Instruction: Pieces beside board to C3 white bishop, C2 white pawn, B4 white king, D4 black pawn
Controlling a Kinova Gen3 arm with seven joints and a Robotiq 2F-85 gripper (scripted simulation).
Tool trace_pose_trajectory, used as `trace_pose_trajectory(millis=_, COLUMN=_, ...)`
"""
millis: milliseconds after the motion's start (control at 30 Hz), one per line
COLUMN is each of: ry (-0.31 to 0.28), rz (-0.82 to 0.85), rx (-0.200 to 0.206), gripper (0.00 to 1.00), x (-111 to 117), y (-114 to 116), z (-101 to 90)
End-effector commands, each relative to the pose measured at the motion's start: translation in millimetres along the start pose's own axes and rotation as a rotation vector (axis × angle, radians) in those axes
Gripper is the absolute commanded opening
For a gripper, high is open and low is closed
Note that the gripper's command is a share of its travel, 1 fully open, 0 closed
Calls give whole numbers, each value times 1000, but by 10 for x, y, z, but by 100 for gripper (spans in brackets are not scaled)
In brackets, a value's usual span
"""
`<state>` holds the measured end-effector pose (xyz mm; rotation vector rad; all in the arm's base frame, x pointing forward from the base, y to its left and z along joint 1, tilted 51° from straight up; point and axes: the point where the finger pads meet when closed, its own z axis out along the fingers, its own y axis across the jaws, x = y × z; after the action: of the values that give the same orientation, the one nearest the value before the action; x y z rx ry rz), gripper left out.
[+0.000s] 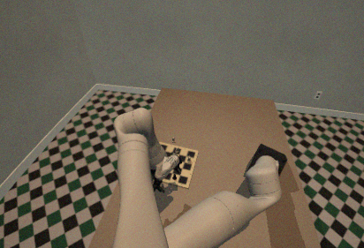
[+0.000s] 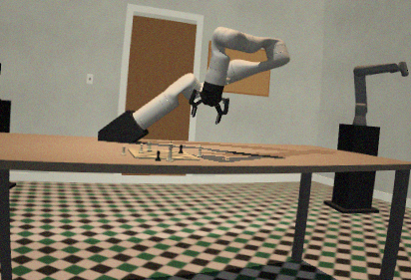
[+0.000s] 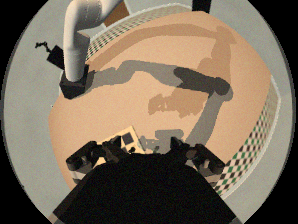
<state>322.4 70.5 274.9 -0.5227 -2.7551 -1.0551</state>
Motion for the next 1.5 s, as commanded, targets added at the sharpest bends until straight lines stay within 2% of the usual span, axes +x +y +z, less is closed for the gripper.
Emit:
trace_pose_trajectory(millis=0, ry=-2, rz=4, rx=0, gripper=100, x=-7, y=-11, z=-7)
trace_pose_trajectory(millis=33, ry=-2, rz=4, rx=0, gripper=100, x=-7, y=-11, z=-7)
trace_pose_trajectory(millis=67, ry=-18, rz=44, rx=-29, gripper=100, x=-55, y=-7, z=-36)
trace_pose_trajectory(millis=300, ry=-18, rz=44, rx=-29, gripper=100, x=-55, y=-7, z=-36)
trace_pose_trajectory(millis=333, ry=-34, rz=81, rx=-57, gripper=100, x=-103, y=-4, z=-65)
trace_pose_trajectory(millis=600, ry=-34, rz=81, rx=-57, gripper=100, x=-103, y=-4, z=-65)
trace_pose_trajectory(millis=633, ry=-49, rz=115, rx=-82, gripper=100, x=-149, y=-3, z=-95)
trace_pose_trajectory(millis=833, ry=-49, rz=115, rx=-82, gripper=100, x=-149, y=-3, z=-95)
trace_pose_trajectory(millis=867, ry=-63, rz=147, rx=-106, gripper=100, x=-193, y=-3, z=-126)
trace_pose_trajectory(millis=1167, ry=-63, rz=147, rx=-106, gripper=100, x=-193, y=-3, z=-126)
trace_pose_trajectory(millis=1200, ry=-76, rz=176, rx=-129, gripper=100, x=-236, y=-5, z=-155)
trace_pose_trajectory(millis=1400, ry=-76, rz=176, rx=-129, gripper=100, x=-236, y=-5, z=-155)
trace_pose_trajectory(millis=1433, ry=-88, rz=202, rx=-149, gripper=100, x=-275, y=-7, z=-184)
trace_pose_trajectory(millis=1467, ry=-88, rz=202, rx=-149, gripper=100, x=-275, y=-7, z=-184)
